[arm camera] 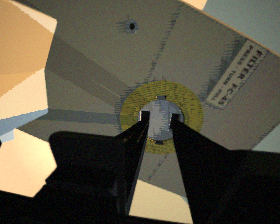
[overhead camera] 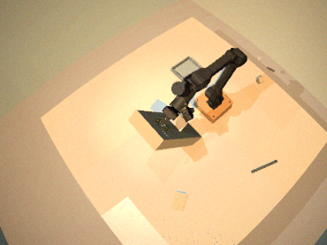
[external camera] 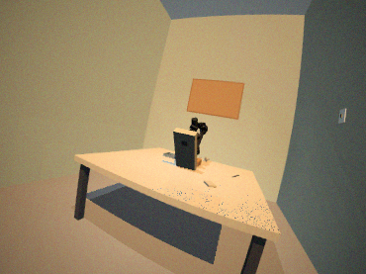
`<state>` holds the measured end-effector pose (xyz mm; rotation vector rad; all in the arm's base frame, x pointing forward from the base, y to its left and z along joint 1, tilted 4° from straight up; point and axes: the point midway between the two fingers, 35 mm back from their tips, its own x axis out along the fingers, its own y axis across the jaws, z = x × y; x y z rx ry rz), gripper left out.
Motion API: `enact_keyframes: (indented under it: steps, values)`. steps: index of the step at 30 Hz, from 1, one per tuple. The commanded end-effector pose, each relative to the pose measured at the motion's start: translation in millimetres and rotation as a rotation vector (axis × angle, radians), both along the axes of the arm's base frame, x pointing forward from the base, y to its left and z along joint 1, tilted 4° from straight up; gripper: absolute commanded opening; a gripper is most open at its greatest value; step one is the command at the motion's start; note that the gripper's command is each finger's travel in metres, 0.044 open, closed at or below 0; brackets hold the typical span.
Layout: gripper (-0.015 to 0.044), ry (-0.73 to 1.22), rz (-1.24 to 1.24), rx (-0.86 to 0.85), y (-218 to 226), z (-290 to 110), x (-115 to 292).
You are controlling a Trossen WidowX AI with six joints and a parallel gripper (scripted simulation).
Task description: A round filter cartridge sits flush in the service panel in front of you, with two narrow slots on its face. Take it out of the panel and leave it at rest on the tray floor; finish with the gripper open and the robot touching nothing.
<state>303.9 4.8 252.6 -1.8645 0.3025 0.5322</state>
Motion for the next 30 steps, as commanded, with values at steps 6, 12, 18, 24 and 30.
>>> enact_keyframes:
  steps: [6, 12, 18, 24, 30]
  values:
    - [0.0115, 0.001, -0.004, 0.001, 0, -2, 3]
    - [0.0115, 0.001, -0.004, 0.001, 0, -5, 8]
    - [0.0115, 0.000, -0.004, 0.001, 0, -6, 10]
    - [0.0115, 0.000, -0.004, 0.001, 0, -7, 11]
    - [0.0115, 0.000, -0.004, 0.001, 0, -8, 13]
